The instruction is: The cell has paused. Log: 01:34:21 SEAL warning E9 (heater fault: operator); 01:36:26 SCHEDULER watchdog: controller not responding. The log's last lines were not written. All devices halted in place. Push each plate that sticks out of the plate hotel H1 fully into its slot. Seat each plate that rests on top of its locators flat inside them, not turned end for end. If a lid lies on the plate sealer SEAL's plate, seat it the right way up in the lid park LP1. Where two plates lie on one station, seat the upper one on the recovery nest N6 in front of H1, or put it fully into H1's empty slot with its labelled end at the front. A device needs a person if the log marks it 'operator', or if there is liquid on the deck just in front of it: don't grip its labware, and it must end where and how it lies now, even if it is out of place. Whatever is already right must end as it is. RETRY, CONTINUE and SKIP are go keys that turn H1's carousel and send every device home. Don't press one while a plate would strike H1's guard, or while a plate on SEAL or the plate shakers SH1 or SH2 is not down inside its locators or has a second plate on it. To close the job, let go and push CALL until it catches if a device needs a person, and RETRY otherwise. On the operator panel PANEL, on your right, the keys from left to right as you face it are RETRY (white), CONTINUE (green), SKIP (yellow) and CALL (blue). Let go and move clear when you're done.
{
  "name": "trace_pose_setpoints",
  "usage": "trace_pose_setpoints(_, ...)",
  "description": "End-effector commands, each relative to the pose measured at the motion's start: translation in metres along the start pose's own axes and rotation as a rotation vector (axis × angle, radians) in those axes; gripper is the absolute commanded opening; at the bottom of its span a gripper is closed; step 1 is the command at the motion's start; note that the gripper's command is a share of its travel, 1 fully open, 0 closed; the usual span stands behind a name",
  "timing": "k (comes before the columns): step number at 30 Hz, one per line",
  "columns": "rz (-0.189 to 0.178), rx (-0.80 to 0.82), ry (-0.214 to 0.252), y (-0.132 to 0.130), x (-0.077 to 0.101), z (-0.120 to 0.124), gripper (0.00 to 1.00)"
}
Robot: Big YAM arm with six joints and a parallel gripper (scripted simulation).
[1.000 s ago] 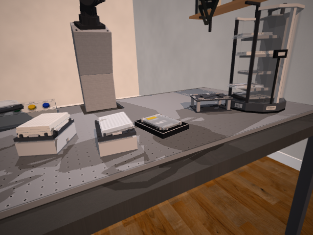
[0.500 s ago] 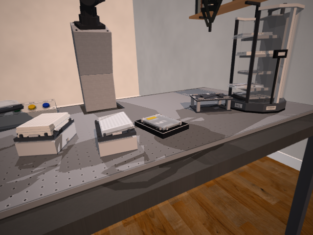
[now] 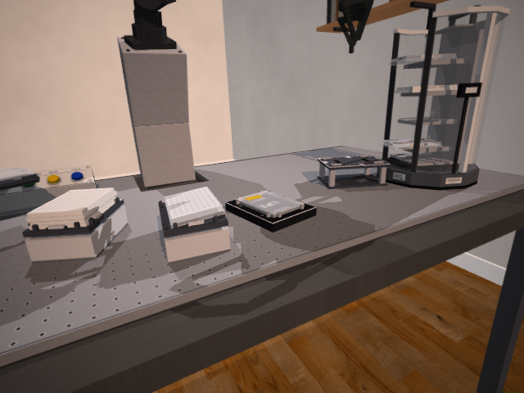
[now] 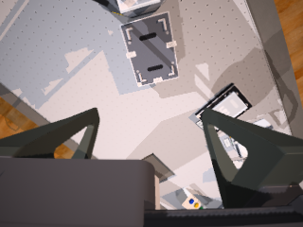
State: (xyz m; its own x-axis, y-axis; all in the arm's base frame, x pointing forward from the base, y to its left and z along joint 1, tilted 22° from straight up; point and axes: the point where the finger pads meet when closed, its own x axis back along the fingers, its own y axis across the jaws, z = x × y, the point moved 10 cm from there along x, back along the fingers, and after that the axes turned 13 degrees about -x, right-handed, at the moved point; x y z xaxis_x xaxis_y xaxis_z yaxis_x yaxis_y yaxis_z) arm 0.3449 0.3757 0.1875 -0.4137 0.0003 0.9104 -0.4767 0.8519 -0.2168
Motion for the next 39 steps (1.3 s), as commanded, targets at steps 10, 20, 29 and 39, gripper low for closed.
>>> trace_pose_setpoints(10, -0.099, 0.056, -0.294, -0.019, 0.007, 0.017, 1.00)
trace_pose_setpoints(20, -0.159, 0.098, -0.466, -0.026, 0.000, 0.033, 1.00)
trace_pose_setpoints(29, -0.210, 0.143, -0.586, -0.029, -0.021, 0.049, 1.00)
trace_pose_setpoints(39, -0.287, 0.195, -0.796, -0.038, -0.037, 0.065, 1.00)
